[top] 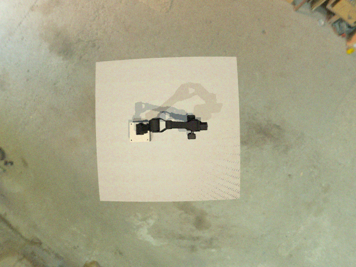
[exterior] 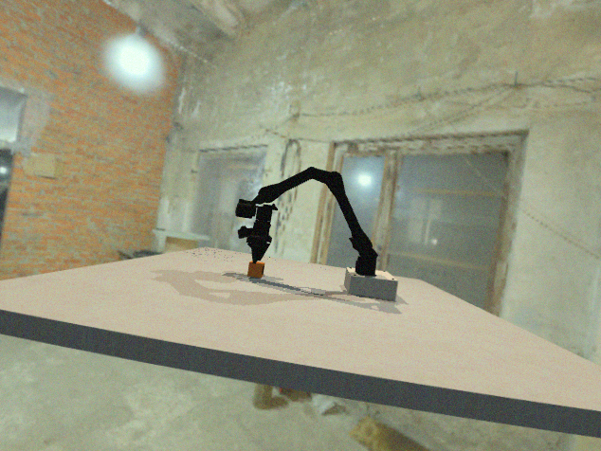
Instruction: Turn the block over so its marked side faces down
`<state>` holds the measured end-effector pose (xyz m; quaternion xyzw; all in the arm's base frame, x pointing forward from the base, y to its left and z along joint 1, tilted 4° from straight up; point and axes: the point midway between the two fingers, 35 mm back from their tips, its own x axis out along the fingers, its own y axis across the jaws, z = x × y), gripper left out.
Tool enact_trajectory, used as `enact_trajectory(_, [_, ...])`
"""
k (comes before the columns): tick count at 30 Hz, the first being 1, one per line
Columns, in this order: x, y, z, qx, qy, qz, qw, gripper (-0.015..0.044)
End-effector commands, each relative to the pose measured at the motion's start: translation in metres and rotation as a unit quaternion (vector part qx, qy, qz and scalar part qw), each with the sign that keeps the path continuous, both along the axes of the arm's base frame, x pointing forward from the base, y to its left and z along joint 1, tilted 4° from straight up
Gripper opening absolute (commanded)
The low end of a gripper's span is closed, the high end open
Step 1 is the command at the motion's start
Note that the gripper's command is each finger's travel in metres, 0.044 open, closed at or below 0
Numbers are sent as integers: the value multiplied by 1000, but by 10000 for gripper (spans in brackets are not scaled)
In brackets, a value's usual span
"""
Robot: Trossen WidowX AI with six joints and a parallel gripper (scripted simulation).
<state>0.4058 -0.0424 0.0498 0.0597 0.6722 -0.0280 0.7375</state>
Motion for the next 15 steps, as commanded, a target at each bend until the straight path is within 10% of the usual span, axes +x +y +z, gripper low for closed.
enact_trajectory(1, [-1, 1, -8, 2, 3, -1, 1000, 440])
enact_trajectory(12, [0, 2, -23, 2, 3, -1, 1000, 440])
enact_trajectory(15, [0, 2, -23, 2, 3, -1, 1000, 361])
